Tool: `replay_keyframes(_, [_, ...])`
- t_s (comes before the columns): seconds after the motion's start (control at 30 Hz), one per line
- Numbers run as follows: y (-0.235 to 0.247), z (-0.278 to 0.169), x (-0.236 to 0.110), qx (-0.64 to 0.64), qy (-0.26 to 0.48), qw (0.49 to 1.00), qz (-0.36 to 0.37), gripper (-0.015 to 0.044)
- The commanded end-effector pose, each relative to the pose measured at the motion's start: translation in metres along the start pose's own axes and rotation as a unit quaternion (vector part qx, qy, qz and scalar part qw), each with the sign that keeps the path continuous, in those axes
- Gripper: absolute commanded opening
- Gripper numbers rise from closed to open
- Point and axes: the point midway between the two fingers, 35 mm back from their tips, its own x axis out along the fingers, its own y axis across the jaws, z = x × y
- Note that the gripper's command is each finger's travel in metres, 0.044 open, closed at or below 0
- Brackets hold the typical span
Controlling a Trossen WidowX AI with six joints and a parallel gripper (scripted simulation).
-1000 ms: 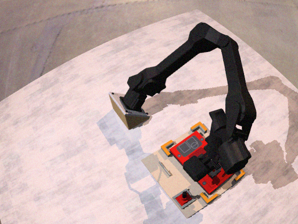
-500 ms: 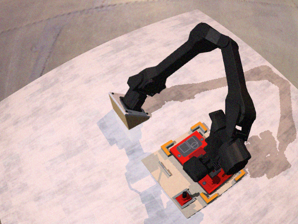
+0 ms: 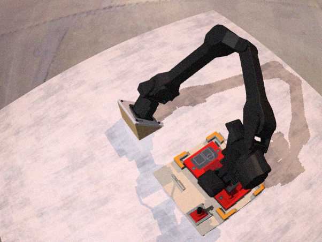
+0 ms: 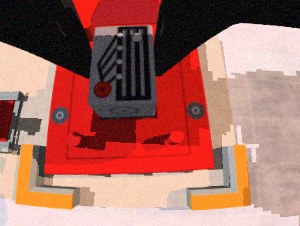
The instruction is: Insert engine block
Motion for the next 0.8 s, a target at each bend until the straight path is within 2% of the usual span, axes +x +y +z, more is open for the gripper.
replay_keyframes(0.0, [0.0009,0.0002,0.0009,0.001,-0.001,1.000,0.002,0.0159])
replay_keyframes(0.13, [0.0009,0.0002,0.0017,0.001,-0.001,1.000,0.002,0.0159])
replay_keyframes(0.5, [0.0000,0.0000,0.0011,0.000,0.000,1.000,0.000,0.0440])
replay_keyframes(0.77, [0.0000,0.0000,0.0011,0.000,0.000,1.000,0.000,0.0440])
